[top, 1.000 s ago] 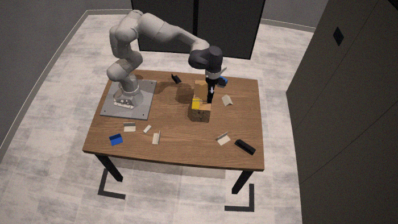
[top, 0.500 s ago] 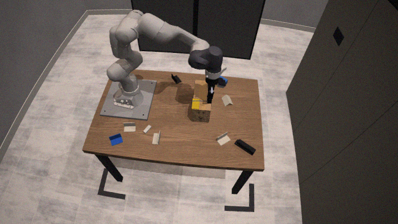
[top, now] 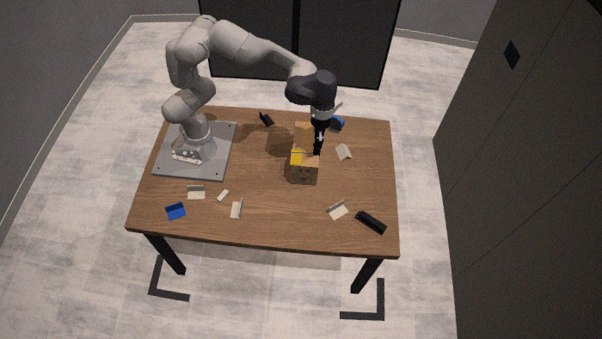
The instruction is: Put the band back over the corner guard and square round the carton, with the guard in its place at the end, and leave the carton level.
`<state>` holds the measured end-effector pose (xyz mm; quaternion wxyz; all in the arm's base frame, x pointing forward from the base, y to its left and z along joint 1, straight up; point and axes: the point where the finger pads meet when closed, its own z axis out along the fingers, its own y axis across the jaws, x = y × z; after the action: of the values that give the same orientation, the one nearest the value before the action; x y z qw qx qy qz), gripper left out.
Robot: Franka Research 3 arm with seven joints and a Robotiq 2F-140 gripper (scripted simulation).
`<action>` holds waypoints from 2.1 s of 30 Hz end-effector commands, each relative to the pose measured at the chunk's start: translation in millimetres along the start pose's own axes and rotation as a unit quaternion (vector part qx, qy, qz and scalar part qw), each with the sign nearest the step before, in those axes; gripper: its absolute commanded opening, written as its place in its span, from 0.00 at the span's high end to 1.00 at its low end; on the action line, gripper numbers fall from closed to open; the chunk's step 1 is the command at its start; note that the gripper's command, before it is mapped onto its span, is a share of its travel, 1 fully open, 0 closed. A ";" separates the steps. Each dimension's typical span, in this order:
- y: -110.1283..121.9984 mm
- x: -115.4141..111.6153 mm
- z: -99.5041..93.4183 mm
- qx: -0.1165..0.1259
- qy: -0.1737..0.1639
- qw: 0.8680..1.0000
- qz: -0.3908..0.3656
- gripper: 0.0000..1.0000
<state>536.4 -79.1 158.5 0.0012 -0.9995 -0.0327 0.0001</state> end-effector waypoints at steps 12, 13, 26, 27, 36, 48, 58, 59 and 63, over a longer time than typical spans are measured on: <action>-0.4 0.0 1.5 -0.001 0.000 1.000 0.001 0.90; -0.4 0.0 1.5 -0.001 0.000 1.000 0.001 0.90; -0.4 0.0 1.5 -0.001 0.000 1.000 0.001 0.90; -0.4 0.0 1.3 -0.001 0.000 1.000 0.001 0.90; -0.3 0.0 -0.5 -0.001 0.000 1.000 0.001 0.90; 5.8 -0.5 -0.5 -0.001 0.000 1.000 0.001 0.90; 16.0 -1.3 -0.5 -0.001 0.000 1.000 0.001 0.90; 16.0 -1.3 -0.5 -0.001 0.000 1.000 0.001 0.90; 18.5 -1.5 -0.5 -0.001 0.000 1.000 0.001 0.90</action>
<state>536.8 -92.2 158.6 0.0021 -0.9996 -0.0278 -0.0007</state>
